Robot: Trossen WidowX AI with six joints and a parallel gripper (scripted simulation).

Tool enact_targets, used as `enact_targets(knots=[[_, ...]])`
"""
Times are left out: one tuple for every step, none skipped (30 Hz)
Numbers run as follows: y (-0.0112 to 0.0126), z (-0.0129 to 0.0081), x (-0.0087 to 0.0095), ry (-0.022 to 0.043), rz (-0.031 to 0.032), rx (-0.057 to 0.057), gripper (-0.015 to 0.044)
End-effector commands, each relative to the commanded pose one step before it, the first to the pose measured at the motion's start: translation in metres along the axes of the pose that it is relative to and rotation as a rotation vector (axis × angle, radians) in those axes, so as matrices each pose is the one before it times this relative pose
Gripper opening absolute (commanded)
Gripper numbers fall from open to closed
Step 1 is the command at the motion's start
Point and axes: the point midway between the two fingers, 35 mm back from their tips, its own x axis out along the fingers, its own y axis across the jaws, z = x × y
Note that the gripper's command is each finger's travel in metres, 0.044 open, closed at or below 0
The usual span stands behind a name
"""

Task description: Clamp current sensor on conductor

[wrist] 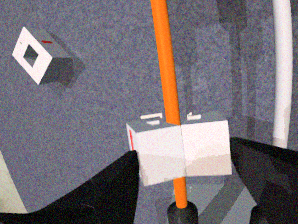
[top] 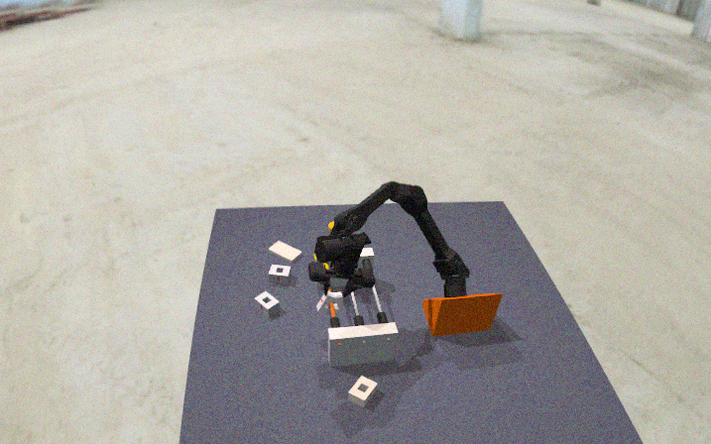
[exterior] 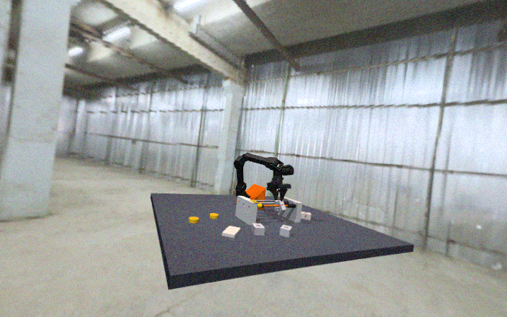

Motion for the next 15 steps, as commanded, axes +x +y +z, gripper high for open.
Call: enact_targets(knots=[[0.00026, -0.00094, -0.00153, 0.00102, 0.003, -0.0004, 0.0], [0.0, 0.0, 0.0, 0.0, 0.0, 0.0, 0.0], [0.0, 0.0, 0.0, 0.0, 0.0, 0.0, 0.0], [0.0, 0.0, 0.0, 0.0, 0.0, 0.0, 0.0], [0.0, 0.0, 0.0, 0.0, 0.0, 0.0, 0.0], [0.0, 0.0, 0.0, 0.0, 0.0, 0.0, 0.0], [0.0, 0.0, 0.0, 0.0, 0.0, 0.0, 0.0], [0.0, 0.0, 0.0, 0.0, 0.0, 0.0, 0.0], [0.0, 0.0, 0.0, 0.0, 0.0, 0.0, 0.0], [0.0, 0.0, 0.0, 0.0, 0.0, 0.0, 0.0], [0.00016, -0.00002, 0.00003, 0.00006, -0.00144, -0.0001, 0.0], [0.00031, -0.00003, 0.00006, 0.00011, -0.00278, -0.0001, 0.0], [0.00045, -0.00004, 0.00009, 0.00015, -0.00414, -0.0001, 0.0], [0.0006, -0.00006, 0.00012, 0.00019, -0.00553, -0.0002, 0.0], [0.00073, -0.00006, 0.00016, 0.00022, -0.00696, -0.0002, 0.0]])
